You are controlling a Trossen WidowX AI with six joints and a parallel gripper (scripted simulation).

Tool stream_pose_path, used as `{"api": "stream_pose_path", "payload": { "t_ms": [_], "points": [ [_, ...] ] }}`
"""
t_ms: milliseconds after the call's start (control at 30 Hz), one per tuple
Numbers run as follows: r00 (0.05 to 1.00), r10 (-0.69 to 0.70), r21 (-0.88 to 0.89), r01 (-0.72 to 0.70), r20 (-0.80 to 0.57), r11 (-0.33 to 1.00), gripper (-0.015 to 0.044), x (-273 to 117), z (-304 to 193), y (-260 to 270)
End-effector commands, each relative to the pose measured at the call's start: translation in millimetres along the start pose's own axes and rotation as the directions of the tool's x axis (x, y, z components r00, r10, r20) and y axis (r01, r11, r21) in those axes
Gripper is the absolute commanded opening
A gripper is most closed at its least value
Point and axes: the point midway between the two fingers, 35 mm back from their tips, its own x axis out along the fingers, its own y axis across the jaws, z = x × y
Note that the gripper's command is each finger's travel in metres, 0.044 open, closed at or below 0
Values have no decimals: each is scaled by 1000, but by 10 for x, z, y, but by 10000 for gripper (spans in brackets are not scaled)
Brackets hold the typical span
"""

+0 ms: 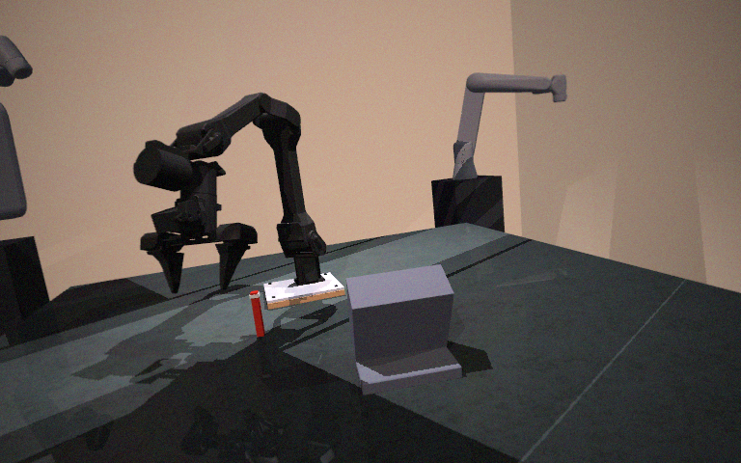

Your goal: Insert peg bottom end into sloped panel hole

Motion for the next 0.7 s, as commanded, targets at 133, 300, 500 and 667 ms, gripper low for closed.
{"api": "stream_pose_path", "payload": {
  "t_ms": [133,300,500,667],
  "points": [
    [991,2,-130,-19,-135,991,440,-26,-187,287],
    [973,-9,-213,-42,-230,976,440,-64,-348,450],
    [946,-31,-297,-70,-322,952,440,-126,-521,597],
    [944,-33,-303,-72,-329,950,440,-130,-537,609]
  ]
}}
